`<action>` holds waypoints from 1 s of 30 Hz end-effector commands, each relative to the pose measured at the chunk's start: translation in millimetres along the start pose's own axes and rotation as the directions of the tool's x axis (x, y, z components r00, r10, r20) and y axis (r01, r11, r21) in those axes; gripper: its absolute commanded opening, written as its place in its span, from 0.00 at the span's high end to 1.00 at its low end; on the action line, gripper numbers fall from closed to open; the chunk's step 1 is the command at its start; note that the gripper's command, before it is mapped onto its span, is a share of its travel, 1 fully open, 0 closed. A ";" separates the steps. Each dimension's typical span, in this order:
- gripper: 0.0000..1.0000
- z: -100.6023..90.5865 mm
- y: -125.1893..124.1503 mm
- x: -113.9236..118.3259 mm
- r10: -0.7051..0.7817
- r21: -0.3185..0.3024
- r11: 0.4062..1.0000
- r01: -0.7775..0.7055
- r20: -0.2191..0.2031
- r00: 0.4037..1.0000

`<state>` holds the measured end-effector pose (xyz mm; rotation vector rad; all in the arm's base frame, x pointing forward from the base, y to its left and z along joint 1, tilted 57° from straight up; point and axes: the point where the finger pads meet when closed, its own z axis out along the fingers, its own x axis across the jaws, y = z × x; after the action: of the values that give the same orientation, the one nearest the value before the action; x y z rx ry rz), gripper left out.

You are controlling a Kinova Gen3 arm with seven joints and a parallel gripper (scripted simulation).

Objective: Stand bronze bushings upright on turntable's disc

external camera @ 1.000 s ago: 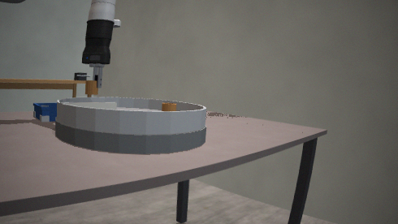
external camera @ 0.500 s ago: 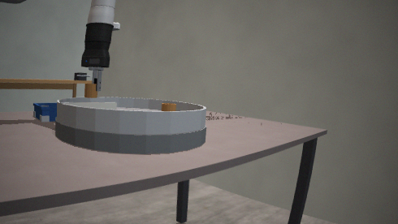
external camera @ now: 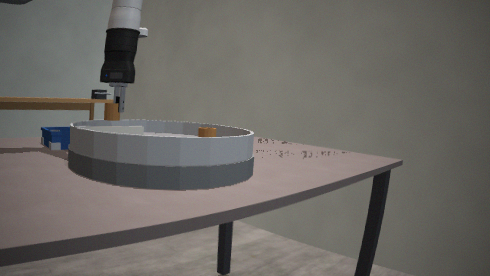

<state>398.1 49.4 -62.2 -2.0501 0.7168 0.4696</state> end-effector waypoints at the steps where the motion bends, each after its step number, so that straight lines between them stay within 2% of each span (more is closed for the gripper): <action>1: 1.00 1.3 0.2 -0.3 -0.002 0.002 1.000 0.002 -0.001 1.000; 30: 1.00 3.6 -2.7 3.7 -0.006 0.001 1.000 0.006 -0.004 1.000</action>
<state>398.8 52.1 -63.5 -2.0505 0.7112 0.4704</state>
